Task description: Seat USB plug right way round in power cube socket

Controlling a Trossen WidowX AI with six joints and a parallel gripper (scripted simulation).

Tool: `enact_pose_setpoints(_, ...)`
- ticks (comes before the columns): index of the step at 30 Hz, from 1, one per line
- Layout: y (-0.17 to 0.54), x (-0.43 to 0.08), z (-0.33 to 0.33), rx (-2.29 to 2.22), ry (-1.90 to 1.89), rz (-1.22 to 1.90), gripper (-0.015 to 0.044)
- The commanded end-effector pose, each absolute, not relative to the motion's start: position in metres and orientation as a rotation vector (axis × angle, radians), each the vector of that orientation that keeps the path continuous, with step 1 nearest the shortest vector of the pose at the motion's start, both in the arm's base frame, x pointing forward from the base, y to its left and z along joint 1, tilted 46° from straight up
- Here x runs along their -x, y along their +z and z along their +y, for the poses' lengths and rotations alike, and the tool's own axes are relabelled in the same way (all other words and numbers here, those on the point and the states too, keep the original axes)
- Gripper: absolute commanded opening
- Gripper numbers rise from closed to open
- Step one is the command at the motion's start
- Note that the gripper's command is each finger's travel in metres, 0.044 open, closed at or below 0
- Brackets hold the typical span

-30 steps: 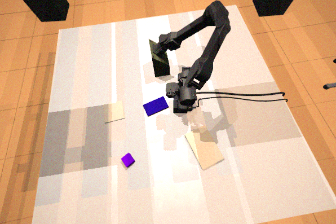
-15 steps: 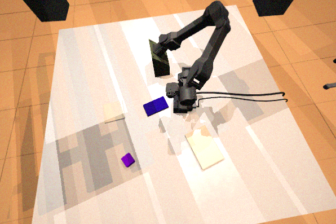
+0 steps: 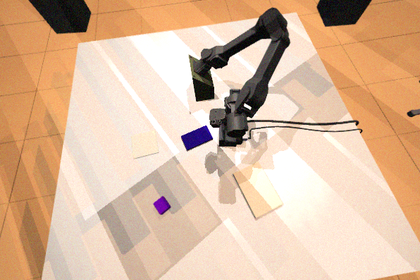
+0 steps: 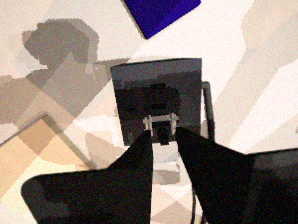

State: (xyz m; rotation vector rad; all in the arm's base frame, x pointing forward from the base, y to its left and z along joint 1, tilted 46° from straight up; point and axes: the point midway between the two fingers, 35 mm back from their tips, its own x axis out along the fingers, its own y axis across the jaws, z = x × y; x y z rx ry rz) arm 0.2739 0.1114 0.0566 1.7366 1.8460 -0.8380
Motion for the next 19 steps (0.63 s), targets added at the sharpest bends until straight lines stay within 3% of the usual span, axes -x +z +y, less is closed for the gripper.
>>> enact_pose_setpoints(1,0.0567,-0.2739,0.1112,-1.737,-0.839,1.846,0.0095)
enact_pose_setpoints(19,0.0642,-0.2750,0.1035,-1.736,-0.839,1.846,0.0095)
